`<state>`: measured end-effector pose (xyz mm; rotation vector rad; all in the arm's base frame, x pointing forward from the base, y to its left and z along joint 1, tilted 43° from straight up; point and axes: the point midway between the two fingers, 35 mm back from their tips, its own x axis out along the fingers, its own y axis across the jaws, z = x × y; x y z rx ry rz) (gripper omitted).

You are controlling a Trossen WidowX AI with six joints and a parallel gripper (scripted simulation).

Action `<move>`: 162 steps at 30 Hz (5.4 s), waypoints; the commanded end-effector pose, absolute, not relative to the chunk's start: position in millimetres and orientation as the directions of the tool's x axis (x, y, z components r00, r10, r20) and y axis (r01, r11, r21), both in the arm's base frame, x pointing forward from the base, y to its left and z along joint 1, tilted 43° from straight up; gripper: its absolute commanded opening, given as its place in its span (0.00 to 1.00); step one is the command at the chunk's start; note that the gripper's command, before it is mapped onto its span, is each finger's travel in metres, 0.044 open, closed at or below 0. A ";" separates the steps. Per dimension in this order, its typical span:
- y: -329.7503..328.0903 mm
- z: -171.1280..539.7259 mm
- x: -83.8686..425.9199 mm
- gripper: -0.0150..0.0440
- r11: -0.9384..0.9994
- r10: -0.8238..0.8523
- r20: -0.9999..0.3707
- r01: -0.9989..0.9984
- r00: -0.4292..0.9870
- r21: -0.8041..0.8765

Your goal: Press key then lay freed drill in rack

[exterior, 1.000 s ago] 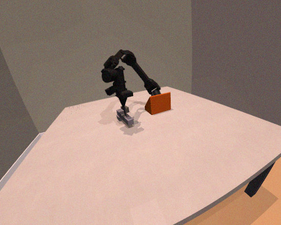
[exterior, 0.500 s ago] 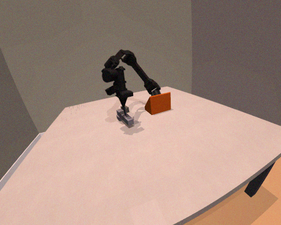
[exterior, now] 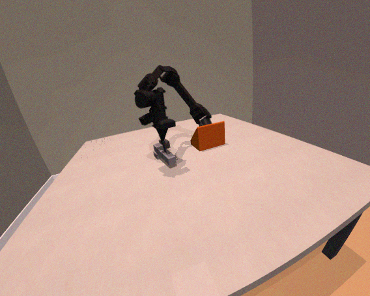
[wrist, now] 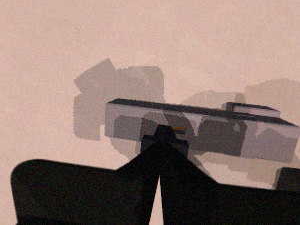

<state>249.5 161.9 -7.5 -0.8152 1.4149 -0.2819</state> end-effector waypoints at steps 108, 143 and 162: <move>-0.6 38.6 306.5 1.00 -0.311 -0.662 -0.736 -0.945 0.143 0.097; -8.5 23.9 307.9 0.25 -0.306 -0.658 -0.739 -0.948 0.143 0.088; -21.2 38.5 313.0 0.25 -0.311 -0.663 -0.735 -0.945 0.143 0.097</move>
